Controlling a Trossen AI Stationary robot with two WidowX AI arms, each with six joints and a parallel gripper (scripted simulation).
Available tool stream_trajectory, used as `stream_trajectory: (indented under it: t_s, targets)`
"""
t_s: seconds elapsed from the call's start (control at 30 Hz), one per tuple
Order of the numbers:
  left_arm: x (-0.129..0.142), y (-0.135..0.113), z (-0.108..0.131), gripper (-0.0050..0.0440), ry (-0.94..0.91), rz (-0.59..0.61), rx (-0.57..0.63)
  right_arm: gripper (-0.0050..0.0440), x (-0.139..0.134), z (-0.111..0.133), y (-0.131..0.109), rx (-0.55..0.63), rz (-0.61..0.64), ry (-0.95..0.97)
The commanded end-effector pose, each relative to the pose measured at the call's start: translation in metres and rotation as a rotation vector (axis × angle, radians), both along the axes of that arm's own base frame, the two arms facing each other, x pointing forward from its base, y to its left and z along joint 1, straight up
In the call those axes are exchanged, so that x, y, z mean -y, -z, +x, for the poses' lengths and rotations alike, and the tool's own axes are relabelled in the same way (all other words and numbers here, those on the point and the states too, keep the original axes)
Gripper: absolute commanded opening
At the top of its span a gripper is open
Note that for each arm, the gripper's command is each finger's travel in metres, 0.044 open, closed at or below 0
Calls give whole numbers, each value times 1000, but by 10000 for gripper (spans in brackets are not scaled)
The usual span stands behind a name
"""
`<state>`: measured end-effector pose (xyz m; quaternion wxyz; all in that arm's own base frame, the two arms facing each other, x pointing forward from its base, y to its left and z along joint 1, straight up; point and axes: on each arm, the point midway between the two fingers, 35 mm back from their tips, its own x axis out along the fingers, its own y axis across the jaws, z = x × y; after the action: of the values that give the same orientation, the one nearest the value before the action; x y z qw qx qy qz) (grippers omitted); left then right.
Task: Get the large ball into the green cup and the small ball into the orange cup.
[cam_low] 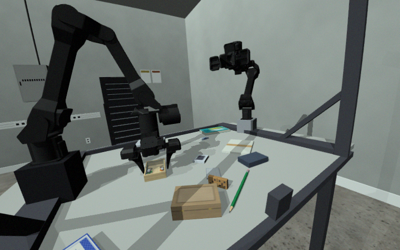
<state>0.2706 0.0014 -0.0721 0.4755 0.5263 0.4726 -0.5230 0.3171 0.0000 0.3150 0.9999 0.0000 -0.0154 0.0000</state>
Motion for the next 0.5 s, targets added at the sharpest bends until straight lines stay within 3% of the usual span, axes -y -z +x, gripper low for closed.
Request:
stream_trajectory:
  t_s: [0.0,0.47]
  targets:
    - [1,-8,10,388,1,1,38,-50,0,-1,-8,19,0,0]
    - [1,-13,9,388,1,1,36,-50,0,-1,-8,19,0,0]
